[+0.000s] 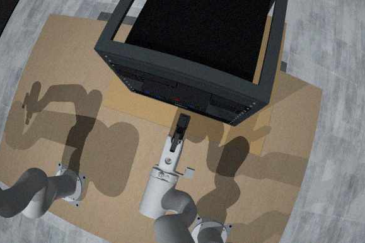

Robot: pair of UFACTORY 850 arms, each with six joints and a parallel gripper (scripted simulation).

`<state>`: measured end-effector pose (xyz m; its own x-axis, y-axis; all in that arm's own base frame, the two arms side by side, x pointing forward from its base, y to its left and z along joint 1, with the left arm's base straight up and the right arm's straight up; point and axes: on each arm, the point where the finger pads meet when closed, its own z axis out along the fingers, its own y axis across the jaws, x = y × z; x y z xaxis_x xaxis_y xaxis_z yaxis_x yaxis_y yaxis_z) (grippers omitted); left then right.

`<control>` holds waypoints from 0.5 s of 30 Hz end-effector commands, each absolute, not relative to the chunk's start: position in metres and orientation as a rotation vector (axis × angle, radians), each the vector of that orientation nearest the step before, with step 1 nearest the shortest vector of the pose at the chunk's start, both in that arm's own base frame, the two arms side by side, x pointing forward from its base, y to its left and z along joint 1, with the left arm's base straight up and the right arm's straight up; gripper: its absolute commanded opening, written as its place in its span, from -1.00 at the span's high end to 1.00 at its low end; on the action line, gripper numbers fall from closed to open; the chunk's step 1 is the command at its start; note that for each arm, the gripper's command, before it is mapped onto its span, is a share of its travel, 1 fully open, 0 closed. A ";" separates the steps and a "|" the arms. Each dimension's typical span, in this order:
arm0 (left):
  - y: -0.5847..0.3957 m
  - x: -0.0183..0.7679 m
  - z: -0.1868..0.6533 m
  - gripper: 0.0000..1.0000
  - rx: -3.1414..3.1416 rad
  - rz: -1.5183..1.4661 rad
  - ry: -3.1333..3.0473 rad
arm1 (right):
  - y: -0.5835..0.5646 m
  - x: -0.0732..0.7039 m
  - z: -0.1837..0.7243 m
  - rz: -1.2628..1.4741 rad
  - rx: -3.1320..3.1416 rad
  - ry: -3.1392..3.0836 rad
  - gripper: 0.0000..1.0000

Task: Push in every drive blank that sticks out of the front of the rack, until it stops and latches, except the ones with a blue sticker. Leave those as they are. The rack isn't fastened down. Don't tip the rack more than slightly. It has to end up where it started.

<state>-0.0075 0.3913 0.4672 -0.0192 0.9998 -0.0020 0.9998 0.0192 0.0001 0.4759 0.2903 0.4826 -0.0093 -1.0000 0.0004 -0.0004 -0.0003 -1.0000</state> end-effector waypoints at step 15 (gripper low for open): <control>0.392 -0.008 0.468 -1.00 2.200 0.000 2.243 | 0.291 0.505 0.484 -1.215 -1.202 1.215 1.00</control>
<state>-0.0075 0.3913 0.4672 -0.0192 0.9998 -0.0020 0.9998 0.0192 0.0001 0.5041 0.2907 0.4826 -0.0086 -1.0000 0.0000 -0.0001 0.0000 -1.0000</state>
